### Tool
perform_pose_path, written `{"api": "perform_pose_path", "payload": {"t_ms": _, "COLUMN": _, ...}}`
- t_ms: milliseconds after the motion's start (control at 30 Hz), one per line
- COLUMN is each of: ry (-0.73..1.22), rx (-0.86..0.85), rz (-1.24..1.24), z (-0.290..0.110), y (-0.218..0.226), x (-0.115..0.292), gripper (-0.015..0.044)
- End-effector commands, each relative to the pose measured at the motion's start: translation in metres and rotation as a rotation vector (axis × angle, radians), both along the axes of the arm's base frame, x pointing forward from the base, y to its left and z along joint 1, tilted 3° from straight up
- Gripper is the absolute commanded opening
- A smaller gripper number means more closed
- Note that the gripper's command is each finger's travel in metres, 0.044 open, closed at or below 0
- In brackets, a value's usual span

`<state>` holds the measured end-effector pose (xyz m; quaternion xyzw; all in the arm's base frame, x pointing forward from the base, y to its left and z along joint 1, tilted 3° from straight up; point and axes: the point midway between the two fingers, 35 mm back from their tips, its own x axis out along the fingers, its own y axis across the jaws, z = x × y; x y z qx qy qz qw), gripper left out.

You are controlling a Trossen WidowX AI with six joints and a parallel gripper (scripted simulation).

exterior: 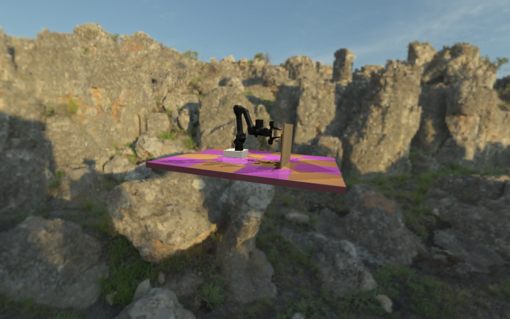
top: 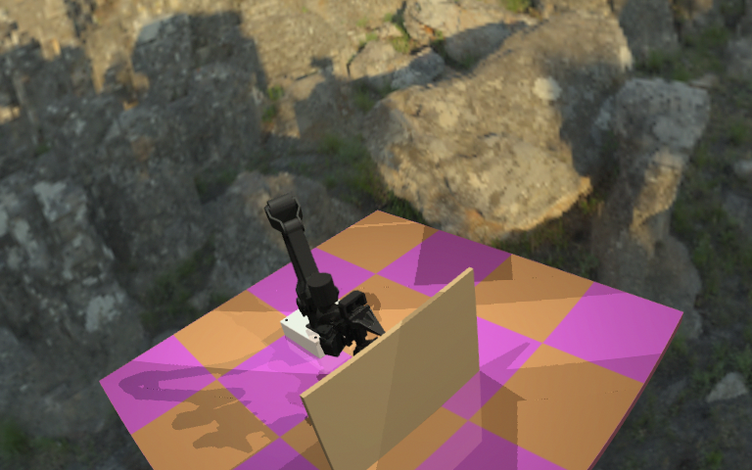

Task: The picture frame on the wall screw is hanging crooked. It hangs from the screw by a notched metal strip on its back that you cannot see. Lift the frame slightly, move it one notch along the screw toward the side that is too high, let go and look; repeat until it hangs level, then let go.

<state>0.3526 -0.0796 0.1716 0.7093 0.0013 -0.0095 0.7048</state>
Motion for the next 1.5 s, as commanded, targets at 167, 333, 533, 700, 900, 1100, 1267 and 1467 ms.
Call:
{"api": "perform_pose_path", "payload": {"t_ms": 167, "ry": 0.011, "rx": 0.129, "rz": -0.007, "z": -0.009, "y": 0.003, "x": -0.074, "gripper": 0.0260}}
{"api": "perform_pose_path", "payload": {"t_ms": 333, "ry": -0.003, "rx": 0.116, "rz": -0.010, "z": -0.003, "y": 0.001, "x": -0.074, "gripper": 0.0260}}
{"api": "perform_pose_path", "payload": {"t_ms": 533, "ry": 0.017, "rx": 0.179, "rz": -0.011, "z": 0.012, "y": -0.018, "x": -0.110, "gripper": 0.0260}}
{"api": "perform_pose_path", "payload": {"t_ms": 700, "ry": 0.023, "rx": 0.248, "rz": -0.012, "z": 0.025, "y": -0.019, "x": -0.147, "gripper": 0.0260}}
{"api": "perform_pose_path", "payload": {"t_ms": 900, "ry": 0.017, "rx": 0.299, "rz": -0.012, "z": 0.032, "y": -0.010, "x": -0.170, "gripper": 0.0260}}
{"api": "perform_pose_path", "payload": {"t_ms": 1100, "ry": 0.017, "rx": 0.299, "rz": -0.012, "z": 0.032, "y": -0.010, "x": -0.170, "gripper": 0.0260}}
{"api": "perform_pose_path", "payload": {"t_ms": 1267, "ry": 0.017, "rx": 0.299, "rz": -0.012, "z": 0.032, "y": -0.010, "x": -0.170, "gripper": 0.0260}}
{"api": "perform_pose_path", "payload": {"t_ms": 1467, "ry": 0.017, "rx": 0.299, "rz": -0.012, "z": 0.032, "y": -0.010, "x": -0.170, "gripper": 0.0260}}
